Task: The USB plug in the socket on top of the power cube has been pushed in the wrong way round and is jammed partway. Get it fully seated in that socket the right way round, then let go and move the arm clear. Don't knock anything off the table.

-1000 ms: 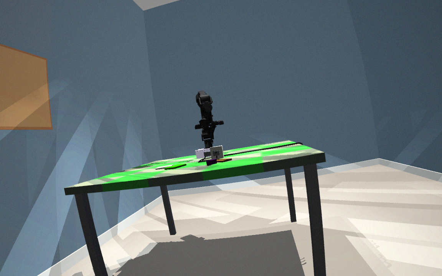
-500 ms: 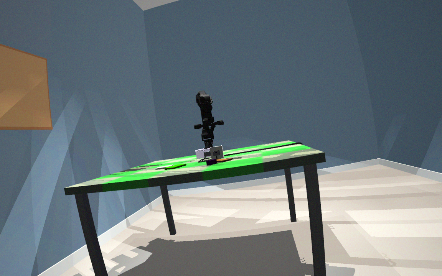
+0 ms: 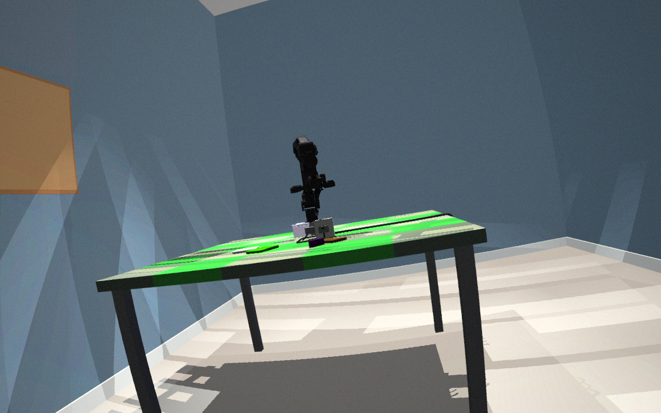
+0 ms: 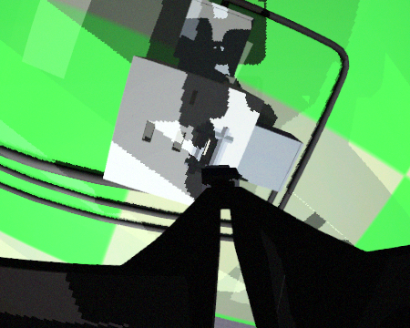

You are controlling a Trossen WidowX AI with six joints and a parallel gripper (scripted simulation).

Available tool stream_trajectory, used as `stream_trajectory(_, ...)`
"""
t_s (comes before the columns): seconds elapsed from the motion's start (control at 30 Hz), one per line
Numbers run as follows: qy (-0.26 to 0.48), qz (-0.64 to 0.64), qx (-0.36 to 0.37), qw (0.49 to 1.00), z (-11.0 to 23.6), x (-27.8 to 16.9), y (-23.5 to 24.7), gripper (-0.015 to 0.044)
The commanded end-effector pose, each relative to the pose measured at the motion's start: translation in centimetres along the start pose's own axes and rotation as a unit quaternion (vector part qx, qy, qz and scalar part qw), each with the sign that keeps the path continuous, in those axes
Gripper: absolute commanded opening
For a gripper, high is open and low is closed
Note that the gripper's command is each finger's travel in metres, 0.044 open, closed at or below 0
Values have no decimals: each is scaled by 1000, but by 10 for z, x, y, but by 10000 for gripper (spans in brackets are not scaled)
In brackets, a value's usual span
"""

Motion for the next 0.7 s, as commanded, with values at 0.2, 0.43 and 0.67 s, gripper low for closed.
stream_trajectory(0.2, 0, 124, 0, 992, 0, 0, 0, 0)
stream_trajectory(0.43, 0, 214, 0, 977, 0, 0, 0, 0)
stream_trajectory(0.67, 0, 303, 0, 953, 0, 0, 0, 0)
Point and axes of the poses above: the point midway between the two fingers, 35 mm back from their tips, its own z axis back along the fingers, its own y axis across the jaws, x = y × z, the point moved 3 cm from there along z, back along the fingers
